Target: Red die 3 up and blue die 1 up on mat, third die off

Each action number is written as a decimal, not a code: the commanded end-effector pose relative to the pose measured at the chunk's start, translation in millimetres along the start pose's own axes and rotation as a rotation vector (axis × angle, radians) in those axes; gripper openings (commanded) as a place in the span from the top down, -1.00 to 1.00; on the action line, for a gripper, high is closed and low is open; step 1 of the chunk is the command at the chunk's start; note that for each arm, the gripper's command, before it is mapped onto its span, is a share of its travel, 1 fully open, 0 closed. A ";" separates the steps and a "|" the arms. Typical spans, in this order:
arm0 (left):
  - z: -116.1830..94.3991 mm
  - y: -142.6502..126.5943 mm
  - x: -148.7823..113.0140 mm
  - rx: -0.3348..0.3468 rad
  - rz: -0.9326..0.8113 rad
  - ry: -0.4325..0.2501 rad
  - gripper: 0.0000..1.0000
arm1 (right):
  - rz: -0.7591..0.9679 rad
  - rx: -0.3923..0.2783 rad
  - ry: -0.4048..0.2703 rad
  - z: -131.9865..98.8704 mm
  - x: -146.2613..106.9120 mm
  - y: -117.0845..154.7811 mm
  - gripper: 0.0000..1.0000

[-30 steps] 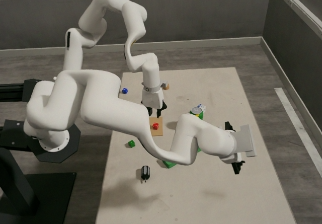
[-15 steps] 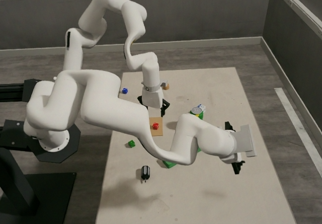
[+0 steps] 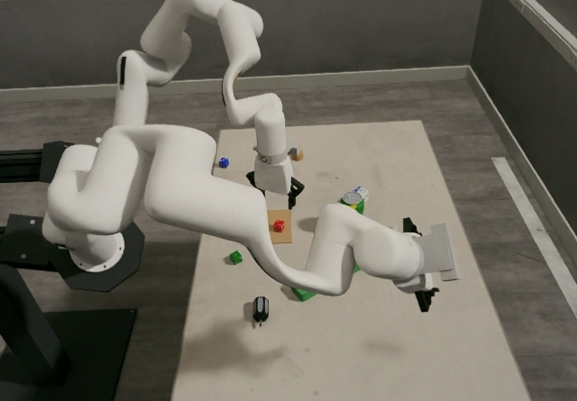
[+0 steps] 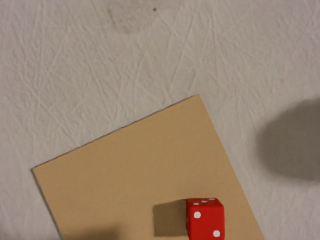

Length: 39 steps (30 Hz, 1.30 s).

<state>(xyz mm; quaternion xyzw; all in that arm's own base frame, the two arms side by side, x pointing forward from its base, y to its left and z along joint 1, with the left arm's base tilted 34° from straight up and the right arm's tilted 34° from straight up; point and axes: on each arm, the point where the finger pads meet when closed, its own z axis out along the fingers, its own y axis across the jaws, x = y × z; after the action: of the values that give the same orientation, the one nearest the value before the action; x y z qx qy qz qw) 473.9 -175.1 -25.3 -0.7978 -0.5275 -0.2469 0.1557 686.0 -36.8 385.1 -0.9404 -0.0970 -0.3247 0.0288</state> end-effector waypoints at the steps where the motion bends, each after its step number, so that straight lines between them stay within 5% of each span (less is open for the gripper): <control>1: -1.4 1.3 0.0 -0.003 0.031 -0.001 -1.00 | -0.002 -0.001 0.005 -2.3 2.2 -0.7 -1.00; 7: -1.1 1.3 0.0 -0.003 0.112 -0.001 -1.00 | -0.002 -0.001 0.005 -2.3 2.2 -0.7 -1.00; 39: 2.0 1.1 0.1 -0.004 1.099 0.001 -1.00 | -0.002 -0.001 0.005 -2.3 2.2 -0.7 -1.00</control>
<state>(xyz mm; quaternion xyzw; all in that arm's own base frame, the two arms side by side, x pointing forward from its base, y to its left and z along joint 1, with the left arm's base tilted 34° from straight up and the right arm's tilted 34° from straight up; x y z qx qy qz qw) 474.5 -173.3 -27.8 -0.9519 -0.0826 -0.1491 0.2548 686.0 -36.8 385.1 -0.9404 -0.0970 -0.3247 0.0288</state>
